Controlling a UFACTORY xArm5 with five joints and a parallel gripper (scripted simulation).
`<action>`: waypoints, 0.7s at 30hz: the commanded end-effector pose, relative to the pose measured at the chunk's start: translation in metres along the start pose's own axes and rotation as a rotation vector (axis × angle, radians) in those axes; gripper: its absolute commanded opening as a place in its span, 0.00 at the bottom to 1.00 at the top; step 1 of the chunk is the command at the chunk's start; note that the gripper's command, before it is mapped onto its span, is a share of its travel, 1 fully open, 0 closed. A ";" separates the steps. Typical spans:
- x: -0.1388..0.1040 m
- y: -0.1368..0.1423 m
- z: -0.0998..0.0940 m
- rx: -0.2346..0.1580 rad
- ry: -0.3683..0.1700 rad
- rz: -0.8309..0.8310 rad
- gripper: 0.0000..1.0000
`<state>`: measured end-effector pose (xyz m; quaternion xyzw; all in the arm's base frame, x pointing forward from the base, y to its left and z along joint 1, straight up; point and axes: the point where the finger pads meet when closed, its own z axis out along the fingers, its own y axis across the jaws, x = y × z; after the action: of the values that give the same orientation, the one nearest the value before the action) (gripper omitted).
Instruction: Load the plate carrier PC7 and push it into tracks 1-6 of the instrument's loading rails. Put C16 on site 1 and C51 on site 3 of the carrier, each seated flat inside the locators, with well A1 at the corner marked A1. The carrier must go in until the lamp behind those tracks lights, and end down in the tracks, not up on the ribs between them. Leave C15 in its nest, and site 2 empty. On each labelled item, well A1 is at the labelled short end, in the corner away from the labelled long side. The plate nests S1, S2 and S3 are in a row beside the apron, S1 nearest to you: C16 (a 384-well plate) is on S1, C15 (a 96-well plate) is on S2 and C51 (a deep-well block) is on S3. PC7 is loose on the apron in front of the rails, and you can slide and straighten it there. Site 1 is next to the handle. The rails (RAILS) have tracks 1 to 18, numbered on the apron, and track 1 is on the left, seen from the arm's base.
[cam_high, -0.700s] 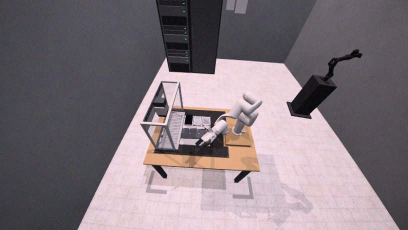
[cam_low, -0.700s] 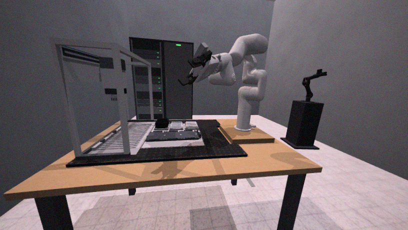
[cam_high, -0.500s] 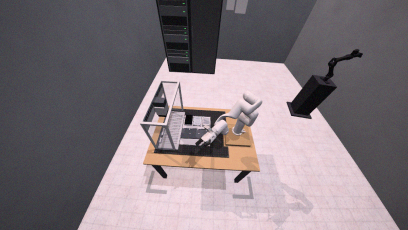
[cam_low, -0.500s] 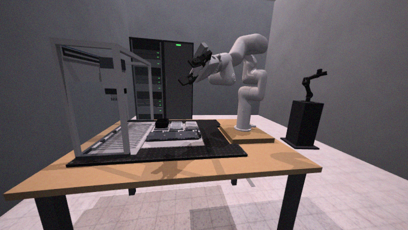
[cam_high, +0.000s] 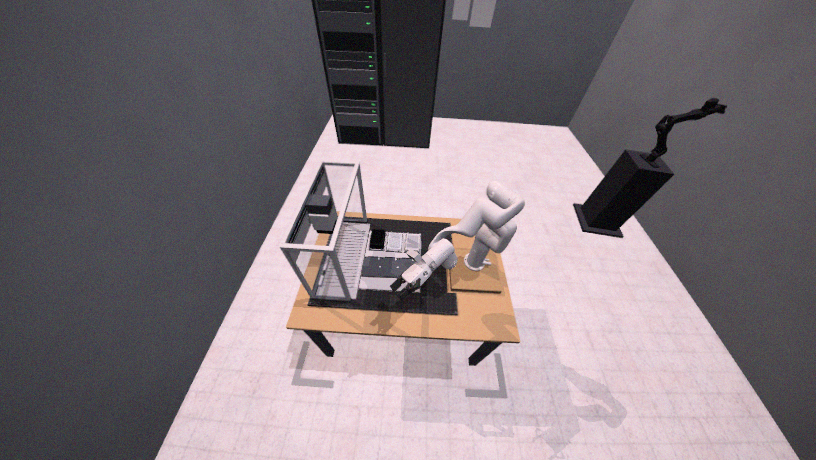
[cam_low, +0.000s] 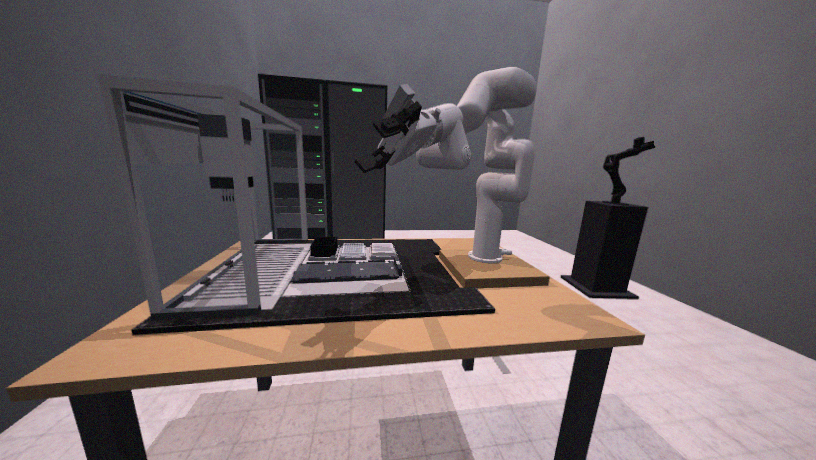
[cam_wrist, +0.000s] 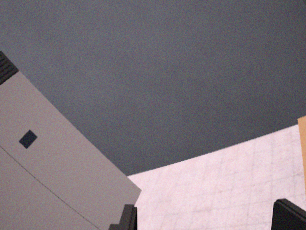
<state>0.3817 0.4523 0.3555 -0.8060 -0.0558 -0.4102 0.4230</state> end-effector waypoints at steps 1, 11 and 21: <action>0.011 0.016 0.002 -0.045 0.000 -0.013 1.00; 0.027 0.058 0.003 -0.189 -0.051 -0.052 1.00; 0.040 0.096 -0.001 -0.258 -0.081 -0.067 1.00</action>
<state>0.4395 0.3930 0.3276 -0.8634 -0.0503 -0.3930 0.3123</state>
